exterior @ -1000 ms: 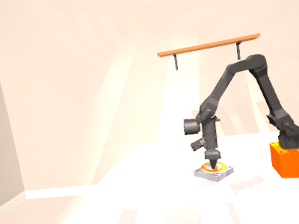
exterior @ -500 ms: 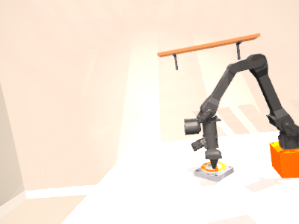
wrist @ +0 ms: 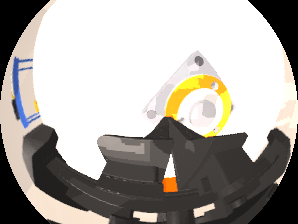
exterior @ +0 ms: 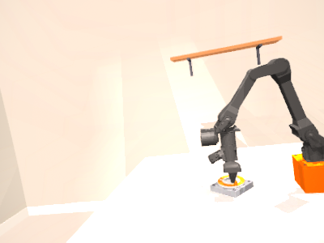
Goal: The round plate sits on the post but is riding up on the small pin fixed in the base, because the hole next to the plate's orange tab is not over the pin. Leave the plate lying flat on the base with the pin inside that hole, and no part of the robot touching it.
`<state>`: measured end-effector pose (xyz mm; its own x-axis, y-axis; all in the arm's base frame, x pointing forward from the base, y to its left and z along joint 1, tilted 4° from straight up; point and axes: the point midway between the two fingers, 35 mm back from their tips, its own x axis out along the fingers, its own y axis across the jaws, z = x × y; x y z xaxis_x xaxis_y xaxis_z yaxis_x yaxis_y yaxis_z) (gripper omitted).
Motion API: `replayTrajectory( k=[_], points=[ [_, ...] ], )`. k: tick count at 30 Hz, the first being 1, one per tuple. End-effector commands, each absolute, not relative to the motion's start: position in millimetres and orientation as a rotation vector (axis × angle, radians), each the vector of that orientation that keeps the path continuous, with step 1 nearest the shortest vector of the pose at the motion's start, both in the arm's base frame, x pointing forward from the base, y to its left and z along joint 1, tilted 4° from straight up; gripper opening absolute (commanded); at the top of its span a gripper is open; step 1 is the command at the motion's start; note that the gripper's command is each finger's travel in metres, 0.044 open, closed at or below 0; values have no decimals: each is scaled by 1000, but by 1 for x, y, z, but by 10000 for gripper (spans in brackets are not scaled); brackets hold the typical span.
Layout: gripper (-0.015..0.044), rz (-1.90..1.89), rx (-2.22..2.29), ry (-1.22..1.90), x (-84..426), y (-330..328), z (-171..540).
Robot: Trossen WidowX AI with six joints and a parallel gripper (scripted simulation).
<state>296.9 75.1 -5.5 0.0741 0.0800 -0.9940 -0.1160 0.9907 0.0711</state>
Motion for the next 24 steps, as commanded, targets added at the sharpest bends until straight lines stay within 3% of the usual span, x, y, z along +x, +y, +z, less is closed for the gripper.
replayTrajectory(
  k=[1,24],
  points=[
    [0,143,-26,1512,289,74,-9],
    [0,143,-27,1512,283,70,-10]
  ],
)
